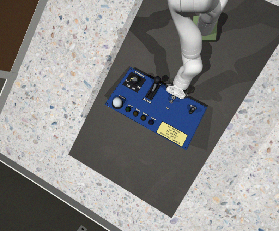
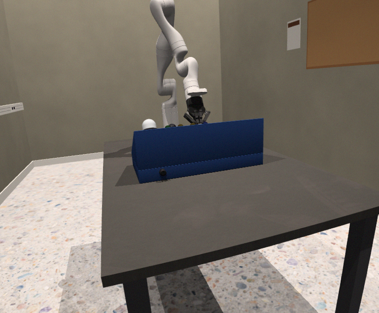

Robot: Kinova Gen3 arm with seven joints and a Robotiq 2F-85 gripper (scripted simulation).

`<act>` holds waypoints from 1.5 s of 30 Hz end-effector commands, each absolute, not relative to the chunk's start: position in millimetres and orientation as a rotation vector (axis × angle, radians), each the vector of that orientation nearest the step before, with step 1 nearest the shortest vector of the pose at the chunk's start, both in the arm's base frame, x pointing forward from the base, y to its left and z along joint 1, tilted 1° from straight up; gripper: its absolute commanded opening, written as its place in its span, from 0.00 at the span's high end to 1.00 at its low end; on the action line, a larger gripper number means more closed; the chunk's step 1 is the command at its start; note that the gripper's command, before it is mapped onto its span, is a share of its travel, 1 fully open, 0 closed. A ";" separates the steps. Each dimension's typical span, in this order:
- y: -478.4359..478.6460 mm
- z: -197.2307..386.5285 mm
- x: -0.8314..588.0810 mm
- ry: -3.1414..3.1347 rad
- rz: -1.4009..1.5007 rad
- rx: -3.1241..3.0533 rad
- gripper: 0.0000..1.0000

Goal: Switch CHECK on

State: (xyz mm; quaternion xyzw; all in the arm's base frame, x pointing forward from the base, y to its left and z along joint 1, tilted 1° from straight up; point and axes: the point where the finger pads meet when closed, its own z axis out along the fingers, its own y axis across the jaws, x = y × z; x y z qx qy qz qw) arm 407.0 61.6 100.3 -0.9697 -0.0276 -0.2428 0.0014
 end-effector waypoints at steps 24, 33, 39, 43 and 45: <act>61.4 98.5 403.0 -0.087 -0.764 -3.043 0.90; 61.0 95.2 396.9 -0.087 -0.764 -3.043 0.90; 61.0 95.4 396.8 -0.087 -0.764 -3.043 0.90; 61.0 95.7 396.6 -0.087 -0.764 -3.043 0.90; 61.0 96.2 396.4 -0.087 -0.764 -3.043 0.90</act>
